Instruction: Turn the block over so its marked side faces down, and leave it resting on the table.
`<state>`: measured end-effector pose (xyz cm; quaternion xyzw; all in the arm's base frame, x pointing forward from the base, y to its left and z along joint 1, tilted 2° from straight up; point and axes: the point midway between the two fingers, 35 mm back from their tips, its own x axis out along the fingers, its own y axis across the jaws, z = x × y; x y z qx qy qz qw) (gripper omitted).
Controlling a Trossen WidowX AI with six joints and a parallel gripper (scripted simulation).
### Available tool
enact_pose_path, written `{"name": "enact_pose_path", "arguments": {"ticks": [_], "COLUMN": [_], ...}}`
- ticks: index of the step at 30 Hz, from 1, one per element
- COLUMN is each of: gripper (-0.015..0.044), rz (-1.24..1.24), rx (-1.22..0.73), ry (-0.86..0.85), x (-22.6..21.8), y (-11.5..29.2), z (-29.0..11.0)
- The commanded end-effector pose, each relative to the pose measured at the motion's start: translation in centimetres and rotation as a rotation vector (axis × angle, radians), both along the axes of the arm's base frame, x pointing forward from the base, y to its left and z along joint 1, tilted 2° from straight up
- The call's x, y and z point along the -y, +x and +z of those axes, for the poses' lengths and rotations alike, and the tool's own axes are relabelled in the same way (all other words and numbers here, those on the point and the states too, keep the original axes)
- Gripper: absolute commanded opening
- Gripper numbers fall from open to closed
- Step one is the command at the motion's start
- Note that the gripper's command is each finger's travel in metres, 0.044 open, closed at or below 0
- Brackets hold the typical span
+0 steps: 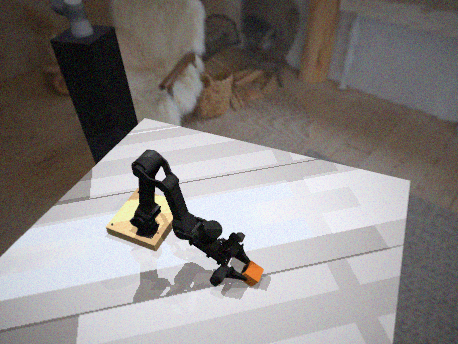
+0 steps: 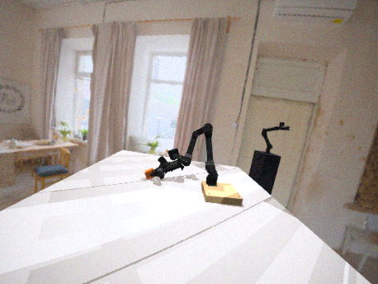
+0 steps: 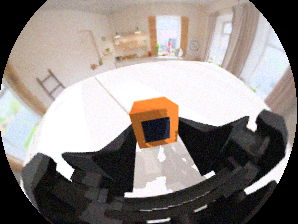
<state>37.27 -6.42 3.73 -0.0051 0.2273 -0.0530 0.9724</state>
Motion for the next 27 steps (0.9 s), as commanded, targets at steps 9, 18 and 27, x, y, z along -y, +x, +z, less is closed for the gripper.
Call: {"name": "enact_pose_path", "arguments": {"ticks": [9, 18, 27], "gripper": [0.0368, 0.044, 0.044], "rz": [0.002, 0.002, 0.002], "rx": [0.008, 0.008, 0.008], "ry": [0.002, 0.002, 0.002], "x": [-0.04, -0.04, -0.04], "y": [0.07, 0.07, 0.07], "z": [0.15, 0.15, 0.15]}}
